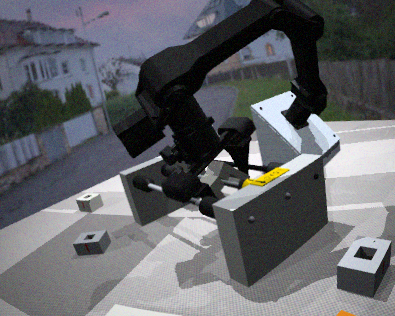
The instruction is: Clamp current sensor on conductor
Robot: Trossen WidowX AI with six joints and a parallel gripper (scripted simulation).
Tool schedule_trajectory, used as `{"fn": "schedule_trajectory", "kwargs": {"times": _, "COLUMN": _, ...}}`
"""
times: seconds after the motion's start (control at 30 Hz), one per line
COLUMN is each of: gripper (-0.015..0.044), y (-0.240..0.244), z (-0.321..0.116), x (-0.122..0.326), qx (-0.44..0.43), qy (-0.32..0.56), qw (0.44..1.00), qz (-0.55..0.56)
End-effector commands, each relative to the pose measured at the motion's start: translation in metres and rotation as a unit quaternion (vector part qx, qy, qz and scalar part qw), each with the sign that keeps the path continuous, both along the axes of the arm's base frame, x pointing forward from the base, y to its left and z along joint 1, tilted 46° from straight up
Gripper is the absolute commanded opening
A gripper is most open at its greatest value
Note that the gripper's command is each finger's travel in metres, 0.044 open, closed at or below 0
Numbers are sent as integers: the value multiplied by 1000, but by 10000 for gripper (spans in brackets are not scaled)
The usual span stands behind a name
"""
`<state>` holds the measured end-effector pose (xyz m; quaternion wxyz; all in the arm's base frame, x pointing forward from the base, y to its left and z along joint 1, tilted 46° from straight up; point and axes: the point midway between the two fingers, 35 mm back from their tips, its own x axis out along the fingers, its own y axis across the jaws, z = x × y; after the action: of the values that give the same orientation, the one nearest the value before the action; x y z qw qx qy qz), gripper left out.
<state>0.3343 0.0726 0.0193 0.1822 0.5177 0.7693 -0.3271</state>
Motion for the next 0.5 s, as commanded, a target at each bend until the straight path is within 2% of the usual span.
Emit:
{"fn": "schedule_trajectory", "kwargs": {"times": 0.0, "gripper": 285, "y": -2, "z": 1, "x": -2, "qx": 0, "qy": 7, "qw": 1000, "qz": -2}}
{"fn": "schedule_trajectory", "kwargs": {"times": 0.37, "gripper": 0, "y": -2, "z": 1, "x": -2, "qx": 0, "qy": 7, "qw": 1000, "qz": -2}}
{"fn": "schedule_trajectory", "kwargs": {"times": 0.47, "gripper": 0, "y": -2, "z": 1, "x": -2, "qx": 0, "qy": 7, "qw": 1000, "qz": -2}}
